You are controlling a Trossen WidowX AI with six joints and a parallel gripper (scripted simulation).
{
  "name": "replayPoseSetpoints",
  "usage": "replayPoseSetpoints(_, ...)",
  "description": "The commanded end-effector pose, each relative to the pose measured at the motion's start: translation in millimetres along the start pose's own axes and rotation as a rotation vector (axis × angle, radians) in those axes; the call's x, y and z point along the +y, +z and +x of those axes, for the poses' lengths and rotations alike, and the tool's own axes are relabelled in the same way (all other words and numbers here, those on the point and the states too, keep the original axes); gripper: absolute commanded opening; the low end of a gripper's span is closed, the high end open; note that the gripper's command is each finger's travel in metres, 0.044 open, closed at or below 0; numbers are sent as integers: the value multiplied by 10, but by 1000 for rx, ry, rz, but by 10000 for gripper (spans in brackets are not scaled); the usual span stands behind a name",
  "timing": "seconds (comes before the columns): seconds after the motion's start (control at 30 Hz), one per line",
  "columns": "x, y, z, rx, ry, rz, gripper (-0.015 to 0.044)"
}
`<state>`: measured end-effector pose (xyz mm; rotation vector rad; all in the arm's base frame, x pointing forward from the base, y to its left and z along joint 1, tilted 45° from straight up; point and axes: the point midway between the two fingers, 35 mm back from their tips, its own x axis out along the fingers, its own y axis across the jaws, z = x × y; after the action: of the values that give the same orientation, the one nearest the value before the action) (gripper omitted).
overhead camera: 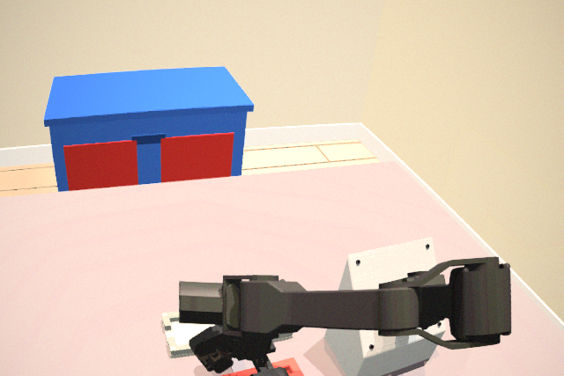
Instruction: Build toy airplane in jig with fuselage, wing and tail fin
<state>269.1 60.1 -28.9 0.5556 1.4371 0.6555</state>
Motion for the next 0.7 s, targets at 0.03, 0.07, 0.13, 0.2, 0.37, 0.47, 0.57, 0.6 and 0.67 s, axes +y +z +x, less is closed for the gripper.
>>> replayPoseSetpoints(0.03,6,-31,116,10,8,7,440)
replayPoseSetpoints(0.07,7,-31,132,10,8,7,440)
replayPoseSetpoints(0.13,7,-31,165,10,8,7,440)
replayPoseSetpoints(0.2,8,-32,198,10,8,7,440)
replayPoseSetpoints(0.37,11,-35,280,10,9,7,440)
replayPoseSetpoints(0.47,14,-39,328,10,10,7,440)
replayPoseSetpoints(0.57,18,-43,376,10,11,8,440)
replayPoseSetpoints(0.6,19,-45,392,10,11,8,440)
replayPoseSetpoints(0.67,21,-47,412,10,11,8,440)
